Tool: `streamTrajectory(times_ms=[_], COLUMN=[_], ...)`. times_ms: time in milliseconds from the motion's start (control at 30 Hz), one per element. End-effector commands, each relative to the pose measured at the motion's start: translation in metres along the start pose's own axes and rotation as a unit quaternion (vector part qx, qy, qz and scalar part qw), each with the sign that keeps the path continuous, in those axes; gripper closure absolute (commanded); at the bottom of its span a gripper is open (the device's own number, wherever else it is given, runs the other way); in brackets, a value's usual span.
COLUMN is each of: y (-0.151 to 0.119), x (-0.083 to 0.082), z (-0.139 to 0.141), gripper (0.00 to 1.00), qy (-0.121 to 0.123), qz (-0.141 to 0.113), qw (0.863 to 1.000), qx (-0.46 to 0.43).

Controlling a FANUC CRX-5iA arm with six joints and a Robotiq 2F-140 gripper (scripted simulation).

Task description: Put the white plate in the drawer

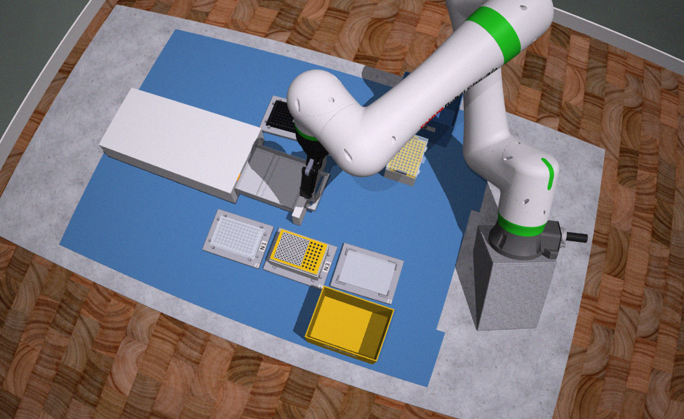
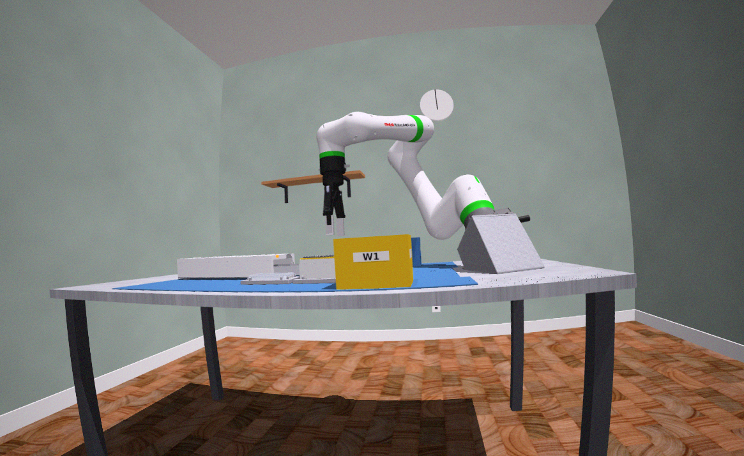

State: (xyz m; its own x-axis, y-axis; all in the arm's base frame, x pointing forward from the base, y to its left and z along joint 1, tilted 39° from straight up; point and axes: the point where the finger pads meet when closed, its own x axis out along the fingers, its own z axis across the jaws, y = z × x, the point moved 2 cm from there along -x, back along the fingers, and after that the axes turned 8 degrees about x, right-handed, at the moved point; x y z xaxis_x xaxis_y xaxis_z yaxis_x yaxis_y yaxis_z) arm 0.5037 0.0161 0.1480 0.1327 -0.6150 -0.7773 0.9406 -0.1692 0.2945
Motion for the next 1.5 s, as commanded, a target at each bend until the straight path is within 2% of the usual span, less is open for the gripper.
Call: streamTrajectory(times_ms=[0, 1467], y=[0.001, 0.019], x=[-0.001, -0.007], z=[0.008, 0.158], gripper=[0.34, 0.34], qy=[0.0, 0.0], qz=[0.0, 0.0], qw=[1.0, 1.0], qx=[0.008, 0.008])
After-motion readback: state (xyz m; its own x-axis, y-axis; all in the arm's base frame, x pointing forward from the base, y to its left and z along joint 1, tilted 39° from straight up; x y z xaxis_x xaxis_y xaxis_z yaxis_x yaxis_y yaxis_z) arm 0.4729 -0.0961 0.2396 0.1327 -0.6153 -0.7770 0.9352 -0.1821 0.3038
